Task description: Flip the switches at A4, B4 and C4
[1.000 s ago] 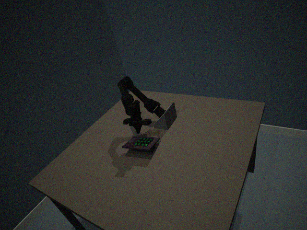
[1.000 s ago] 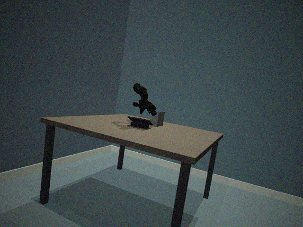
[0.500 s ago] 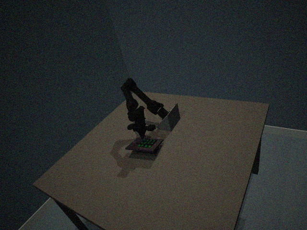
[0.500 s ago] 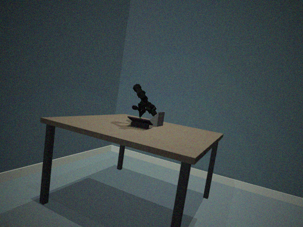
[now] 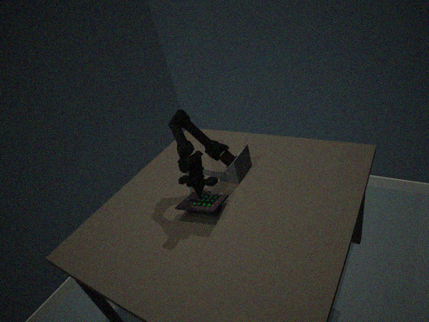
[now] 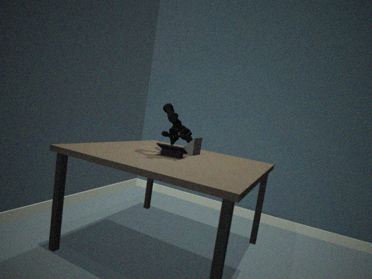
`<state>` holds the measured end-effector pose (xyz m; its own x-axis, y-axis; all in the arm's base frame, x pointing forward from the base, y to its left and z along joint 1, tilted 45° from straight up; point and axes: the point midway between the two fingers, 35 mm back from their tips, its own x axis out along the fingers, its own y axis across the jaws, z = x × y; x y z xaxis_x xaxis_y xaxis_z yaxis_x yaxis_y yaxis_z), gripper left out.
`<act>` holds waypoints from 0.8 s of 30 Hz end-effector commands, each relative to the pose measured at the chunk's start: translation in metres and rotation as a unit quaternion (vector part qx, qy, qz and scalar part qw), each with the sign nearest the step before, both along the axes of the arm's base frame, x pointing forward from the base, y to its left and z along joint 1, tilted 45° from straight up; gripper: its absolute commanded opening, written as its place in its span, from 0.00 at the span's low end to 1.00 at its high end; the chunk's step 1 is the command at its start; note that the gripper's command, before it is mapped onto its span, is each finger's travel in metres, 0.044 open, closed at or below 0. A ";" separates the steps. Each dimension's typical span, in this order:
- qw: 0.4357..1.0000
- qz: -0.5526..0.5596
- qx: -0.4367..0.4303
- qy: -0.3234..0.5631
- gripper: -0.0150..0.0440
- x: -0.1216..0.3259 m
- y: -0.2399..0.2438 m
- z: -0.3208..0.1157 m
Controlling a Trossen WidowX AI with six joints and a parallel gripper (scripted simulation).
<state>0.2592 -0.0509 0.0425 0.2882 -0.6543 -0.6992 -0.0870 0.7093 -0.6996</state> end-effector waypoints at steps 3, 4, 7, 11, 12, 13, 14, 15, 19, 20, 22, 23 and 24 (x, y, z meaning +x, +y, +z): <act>1.000 0.002 0.001 0.002 0.25 0.000 0.000 -0.001; 1.000 0.002 0.001 0.002 0.25 0.000 0.000 -0.001; 1.000 0.002 0.001 0.002 0.25 0.000 0.000 -0.001; 1.000 0.002 0.001 0.002 0.25 0.000 0.000 -0.001; 1.000 0.002 0.001 0.002 0.25 0.000 0.000 -0.001; 1.000 0.002 0.001 0.002 0.25 0.000 0.000 -0.001; 1.000 0.002 0.001 0.002 0.25 0.000 0.000 -0.001; 1.000 0.002 0.001 0.002 0.25 0.000 0.000 -0.002; 1.000 0.002 0.001 0.002 0.25 0.000 -0.001 -0.002; 1.000 0.002 0.001 0.002 0.25 0.000 -0.001 -0.002; 1.000 0.002 0.001 0.002 0.25 0.000 -0.001 -0.002; 1.000 0.002 0.001 0.002 0.25 0.000 -0.001 -0.002; 1.000 0.002 0.001 0.002 0.25 0.000 -0.001 -0.002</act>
